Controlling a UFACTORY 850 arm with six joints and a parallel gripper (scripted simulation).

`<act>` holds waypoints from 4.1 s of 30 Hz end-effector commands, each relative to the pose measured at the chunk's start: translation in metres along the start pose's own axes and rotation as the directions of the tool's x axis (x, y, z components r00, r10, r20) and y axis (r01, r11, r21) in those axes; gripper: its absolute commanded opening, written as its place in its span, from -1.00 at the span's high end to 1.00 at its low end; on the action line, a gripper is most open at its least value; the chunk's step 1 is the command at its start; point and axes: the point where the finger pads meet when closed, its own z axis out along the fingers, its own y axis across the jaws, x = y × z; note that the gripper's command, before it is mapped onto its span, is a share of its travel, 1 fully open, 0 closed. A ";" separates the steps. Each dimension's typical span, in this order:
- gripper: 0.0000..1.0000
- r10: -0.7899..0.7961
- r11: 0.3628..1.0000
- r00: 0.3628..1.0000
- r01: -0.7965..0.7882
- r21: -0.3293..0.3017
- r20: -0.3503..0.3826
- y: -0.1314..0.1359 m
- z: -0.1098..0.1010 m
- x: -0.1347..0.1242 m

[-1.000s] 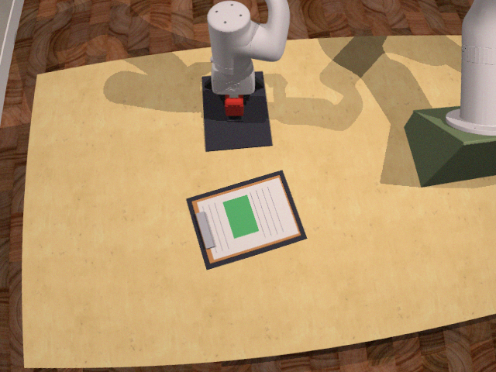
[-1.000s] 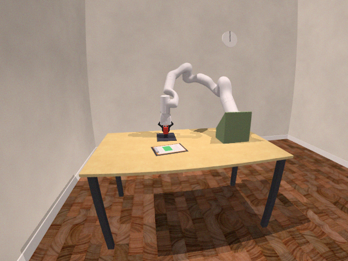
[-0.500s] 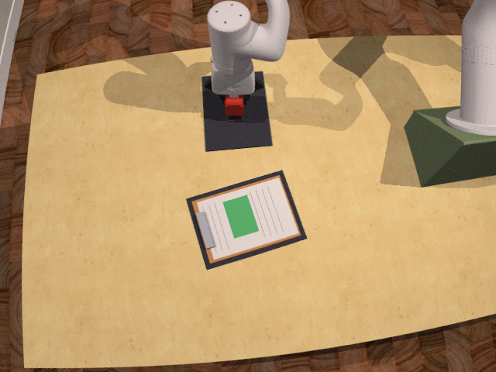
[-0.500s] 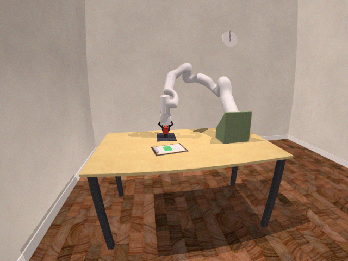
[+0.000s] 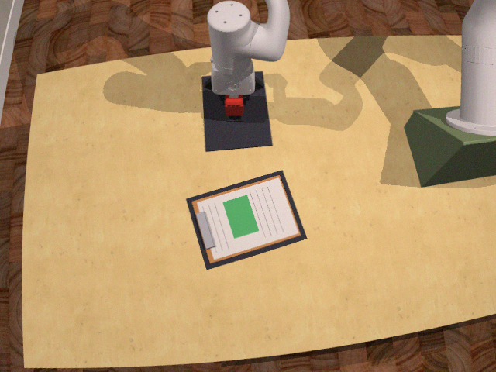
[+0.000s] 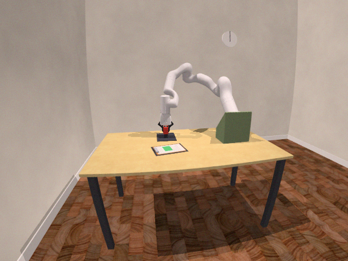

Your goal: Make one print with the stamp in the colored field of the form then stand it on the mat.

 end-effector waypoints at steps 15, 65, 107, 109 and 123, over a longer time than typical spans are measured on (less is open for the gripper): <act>0.46 0.000 1.000 1.000 0.000 0.001 0.000 -0.001 -0.041 0.000; 0.46 -0.317 0.949 0.949 0.317 0.001 0.000 0.020 -0.038 -0.372; 0.46 -0.317 0.949 0.949 0.317 0.001 0.000 0.019 -0.039 -0.294; 0.46 -0.317 0.949 0.949 0.317 0.001 0.000 0.019 -0.037 -0.293; 0.46 -0.317 0.949 0.949 0.317 0.001 0.000 0.019 -0.010 -0.293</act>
